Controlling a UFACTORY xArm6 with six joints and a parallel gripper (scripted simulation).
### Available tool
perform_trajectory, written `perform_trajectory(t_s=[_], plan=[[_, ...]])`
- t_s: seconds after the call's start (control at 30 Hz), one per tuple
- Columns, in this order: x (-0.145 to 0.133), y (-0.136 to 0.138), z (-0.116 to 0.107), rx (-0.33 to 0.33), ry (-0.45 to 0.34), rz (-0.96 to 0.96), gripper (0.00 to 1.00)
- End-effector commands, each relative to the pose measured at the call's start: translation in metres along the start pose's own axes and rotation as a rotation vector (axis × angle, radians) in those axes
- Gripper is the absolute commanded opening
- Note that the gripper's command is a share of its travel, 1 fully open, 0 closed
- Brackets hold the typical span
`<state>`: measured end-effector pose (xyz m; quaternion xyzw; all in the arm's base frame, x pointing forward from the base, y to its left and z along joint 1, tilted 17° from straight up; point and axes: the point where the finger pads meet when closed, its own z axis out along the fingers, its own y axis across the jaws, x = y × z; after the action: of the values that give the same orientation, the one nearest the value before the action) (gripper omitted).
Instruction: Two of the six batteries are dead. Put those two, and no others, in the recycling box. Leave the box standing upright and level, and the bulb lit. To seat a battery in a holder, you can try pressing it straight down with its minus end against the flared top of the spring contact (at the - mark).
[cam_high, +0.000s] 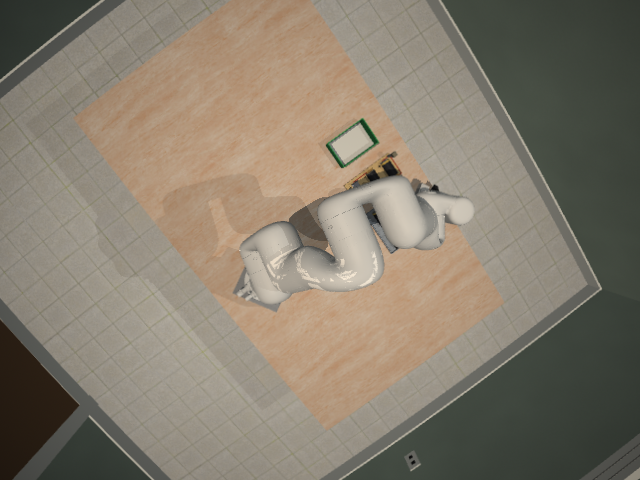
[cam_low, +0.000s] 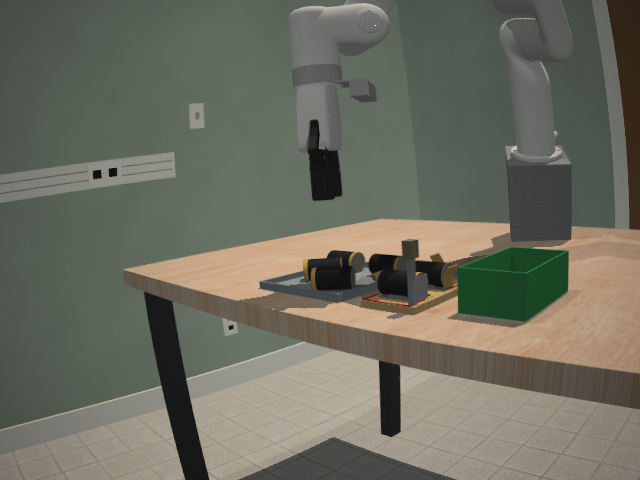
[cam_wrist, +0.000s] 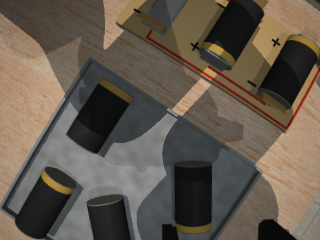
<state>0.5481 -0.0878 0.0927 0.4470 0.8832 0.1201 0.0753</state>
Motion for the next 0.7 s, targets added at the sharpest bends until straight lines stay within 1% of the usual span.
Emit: perform_trajectory(t_s=[0.0, 0.07, 0.1, 0.13, 0.27, 0.3, 0.37, 0.67], plan=[[-0.001, 0.001, -0.002, -0.007, -0.001, -0.010, 0.51], [-0.001, 0.001, -0.001, -0.007, -0.001, -0.010, 0.51], [-0.001, 0.001, 0.003, -0.007, -0.001, -0.010, 0.51], [-0.001, 0.001, 0.012, -0.007, -0.001, -0.010, 0.51], [-0.001, 0.002, 0.065, -0.007, -0.001, -0.010, 0.51], [-0.001, 0.002, 0.072, -0.007, -0.001, -0.010, 0.51], [-0.001, 0.002, 0.077, -0.007, -0.001, -0.010, 0.51], [-0.001, 0.002, 0.077, -0.007, -0.001, -0.010, 0.51]])
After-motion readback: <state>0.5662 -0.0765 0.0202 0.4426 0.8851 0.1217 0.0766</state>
